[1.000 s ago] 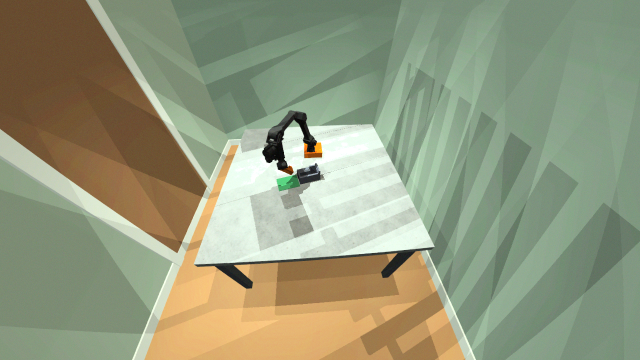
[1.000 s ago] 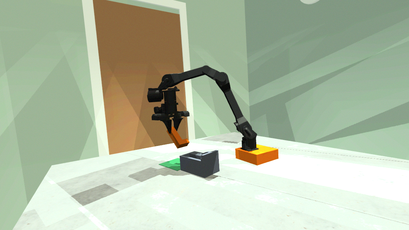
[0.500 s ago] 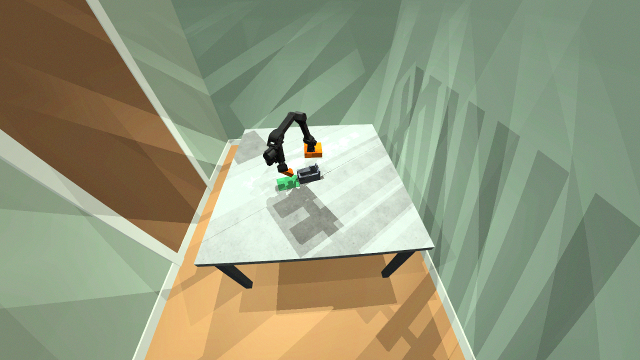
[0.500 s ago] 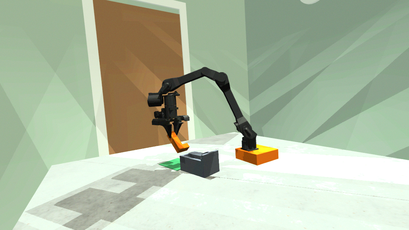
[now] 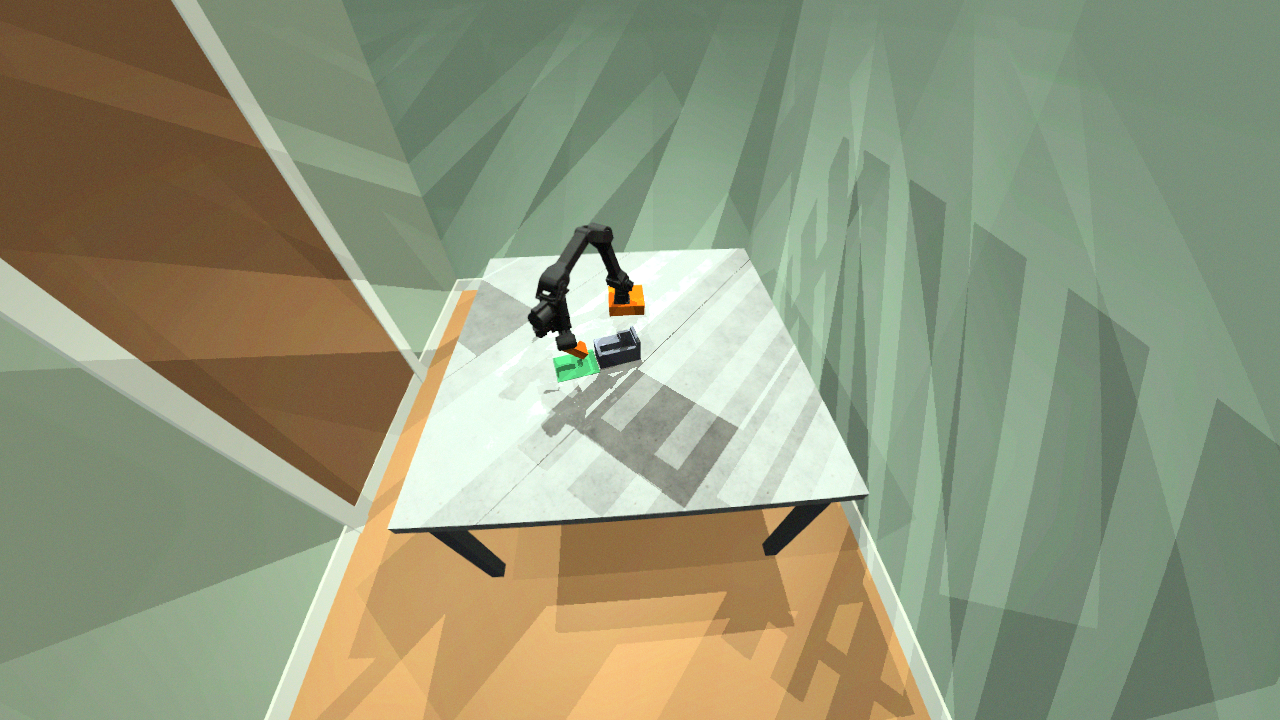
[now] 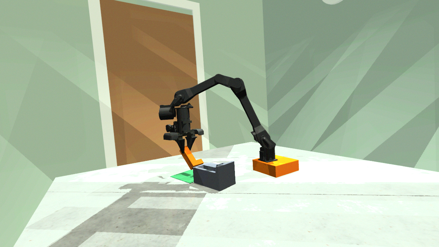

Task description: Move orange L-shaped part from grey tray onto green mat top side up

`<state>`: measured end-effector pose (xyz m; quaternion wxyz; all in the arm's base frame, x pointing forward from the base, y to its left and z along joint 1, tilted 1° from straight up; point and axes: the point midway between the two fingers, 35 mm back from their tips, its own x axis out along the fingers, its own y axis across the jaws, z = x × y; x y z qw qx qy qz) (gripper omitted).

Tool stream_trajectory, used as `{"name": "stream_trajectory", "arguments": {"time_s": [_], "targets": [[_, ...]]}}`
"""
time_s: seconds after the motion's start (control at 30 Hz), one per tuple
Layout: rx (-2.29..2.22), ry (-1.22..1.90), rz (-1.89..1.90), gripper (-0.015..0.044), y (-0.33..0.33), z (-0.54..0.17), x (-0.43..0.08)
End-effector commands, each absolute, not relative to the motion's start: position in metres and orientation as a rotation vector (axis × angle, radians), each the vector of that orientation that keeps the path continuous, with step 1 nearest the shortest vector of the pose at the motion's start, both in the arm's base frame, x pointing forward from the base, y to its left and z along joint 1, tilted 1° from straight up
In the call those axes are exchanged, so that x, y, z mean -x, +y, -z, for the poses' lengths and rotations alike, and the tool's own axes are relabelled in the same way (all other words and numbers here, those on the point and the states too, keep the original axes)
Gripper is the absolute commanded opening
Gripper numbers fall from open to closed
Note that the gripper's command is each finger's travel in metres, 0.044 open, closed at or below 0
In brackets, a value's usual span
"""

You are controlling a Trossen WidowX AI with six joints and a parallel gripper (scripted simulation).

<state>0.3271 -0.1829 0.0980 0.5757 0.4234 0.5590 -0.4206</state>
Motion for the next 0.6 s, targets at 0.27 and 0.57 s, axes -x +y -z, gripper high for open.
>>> {"name": "stream_trajectory", "arguments": {"time_s": [0.27, 0.57], "targets": [[-0.987, 1.312, 0.985, 0.0, -0.183, -0.077, -0.327], [-0.987, 1.312, 0.985, 0.0, -0.183, -0.064, -0.327]]}}
